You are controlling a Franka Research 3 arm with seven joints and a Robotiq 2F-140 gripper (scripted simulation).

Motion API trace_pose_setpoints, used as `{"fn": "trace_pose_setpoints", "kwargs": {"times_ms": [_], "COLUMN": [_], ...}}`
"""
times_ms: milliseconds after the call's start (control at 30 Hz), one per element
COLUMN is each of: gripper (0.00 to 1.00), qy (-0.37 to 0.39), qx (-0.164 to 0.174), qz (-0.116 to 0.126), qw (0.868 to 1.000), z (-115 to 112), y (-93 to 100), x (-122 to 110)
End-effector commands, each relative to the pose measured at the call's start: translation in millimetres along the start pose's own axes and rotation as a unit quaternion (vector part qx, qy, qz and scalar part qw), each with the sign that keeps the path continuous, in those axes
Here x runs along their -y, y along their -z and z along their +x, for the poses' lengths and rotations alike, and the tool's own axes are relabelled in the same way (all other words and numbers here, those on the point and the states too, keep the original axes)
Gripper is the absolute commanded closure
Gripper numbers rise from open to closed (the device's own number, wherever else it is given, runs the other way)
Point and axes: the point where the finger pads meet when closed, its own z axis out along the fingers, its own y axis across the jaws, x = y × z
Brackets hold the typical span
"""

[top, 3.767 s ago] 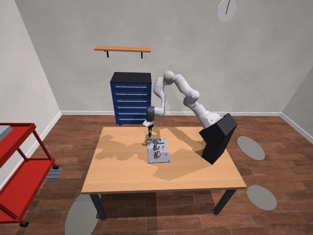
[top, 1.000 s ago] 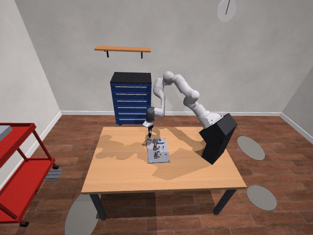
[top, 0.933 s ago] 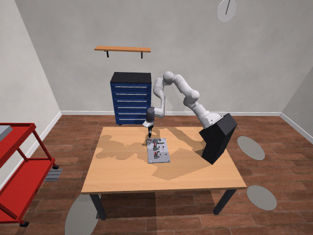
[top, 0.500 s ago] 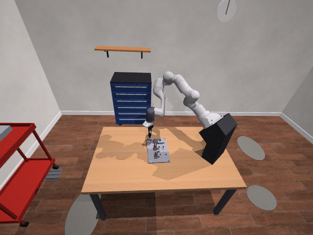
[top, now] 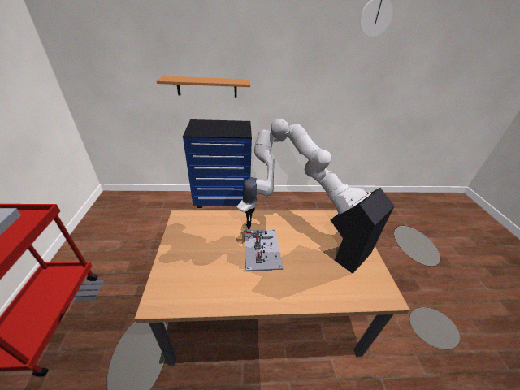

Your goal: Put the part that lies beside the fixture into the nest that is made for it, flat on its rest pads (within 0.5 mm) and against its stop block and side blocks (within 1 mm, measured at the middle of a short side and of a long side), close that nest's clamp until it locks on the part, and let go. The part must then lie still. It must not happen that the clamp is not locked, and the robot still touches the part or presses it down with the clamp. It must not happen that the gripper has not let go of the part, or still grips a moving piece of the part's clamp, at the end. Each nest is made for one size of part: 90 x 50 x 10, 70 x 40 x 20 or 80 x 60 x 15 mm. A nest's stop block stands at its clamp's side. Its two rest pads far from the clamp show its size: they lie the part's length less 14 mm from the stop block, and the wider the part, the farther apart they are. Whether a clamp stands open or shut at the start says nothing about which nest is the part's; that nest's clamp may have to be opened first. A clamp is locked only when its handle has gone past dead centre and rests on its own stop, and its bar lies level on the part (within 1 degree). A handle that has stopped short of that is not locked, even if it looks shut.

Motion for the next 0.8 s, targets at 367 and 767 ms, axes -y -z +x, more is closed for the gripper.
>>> {"fn": "trace_pose_setpoints", "kwargs": {"times_ms": [367, 767], "gripper": [1.00, 1.00], "qy": [-0.002, -0.002], "qx": [-0.001, -0.001], "qz": [0.000, 0.000], "qw": [1.000, 1.000], "z": [0.2, 0.2], "y": [-3.3, -3.7], "x": [-0.1, -0.1]}}
